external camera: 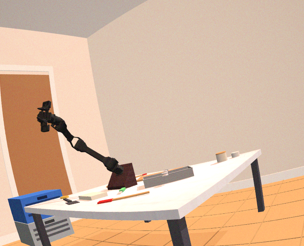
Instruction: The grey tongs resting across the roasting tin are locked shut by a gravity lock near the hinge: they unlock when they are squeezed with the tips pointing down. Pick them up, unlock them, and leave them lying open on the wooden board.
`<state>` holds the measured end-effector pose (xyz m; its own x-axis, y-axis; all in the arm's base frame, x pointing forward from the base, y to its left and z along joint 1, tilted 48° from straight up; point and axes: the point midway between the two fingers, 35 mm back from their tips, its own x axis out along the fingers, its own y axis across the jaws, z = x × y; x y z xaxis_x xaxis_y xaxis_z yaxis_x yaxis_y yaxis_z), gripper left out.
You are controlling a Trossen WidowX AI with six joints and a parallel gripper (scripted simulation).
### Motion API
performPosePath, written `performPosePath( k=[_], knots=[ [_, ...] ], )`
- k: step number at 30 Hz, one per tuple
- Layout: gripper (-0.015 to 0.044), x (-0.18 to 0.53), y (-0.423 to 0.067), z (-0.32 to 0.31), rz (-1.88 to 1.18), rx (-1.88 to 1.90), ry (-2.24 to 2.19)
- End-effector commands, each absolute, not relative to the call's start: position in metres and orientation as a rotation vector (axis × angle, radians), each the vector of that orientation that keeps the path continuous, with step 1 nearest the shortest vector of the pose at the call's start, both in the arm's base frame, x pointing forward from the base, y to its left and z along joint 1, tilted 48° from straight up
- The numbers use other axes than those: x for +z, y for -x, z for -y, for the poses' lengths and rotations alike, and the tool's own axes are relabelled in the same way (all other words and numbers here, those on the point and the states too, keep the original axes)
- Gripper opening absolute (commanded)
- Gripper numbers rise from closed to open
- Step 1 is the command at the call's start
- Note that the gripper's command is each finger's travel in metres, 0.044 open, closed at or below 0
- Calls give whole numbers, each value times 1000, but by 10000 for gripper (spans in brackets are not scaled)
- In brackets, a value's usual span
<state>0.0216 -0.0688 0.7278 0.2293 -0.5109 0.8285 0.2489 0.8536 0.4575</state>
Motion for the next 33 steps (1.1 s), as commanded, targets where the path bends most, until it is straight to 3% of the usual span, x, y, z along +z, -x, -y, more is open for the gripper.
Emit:
performPosePath(
  k=[1,10,22,33],
  knots=[
    [260,718,-49,84,1146,-575,-215],
    [260,664,-156,123,789,-673,-55],
    [260,520,-313,152,137,-709,354],
    [260,367,-392,142,-406,-536,814]
  ],
)
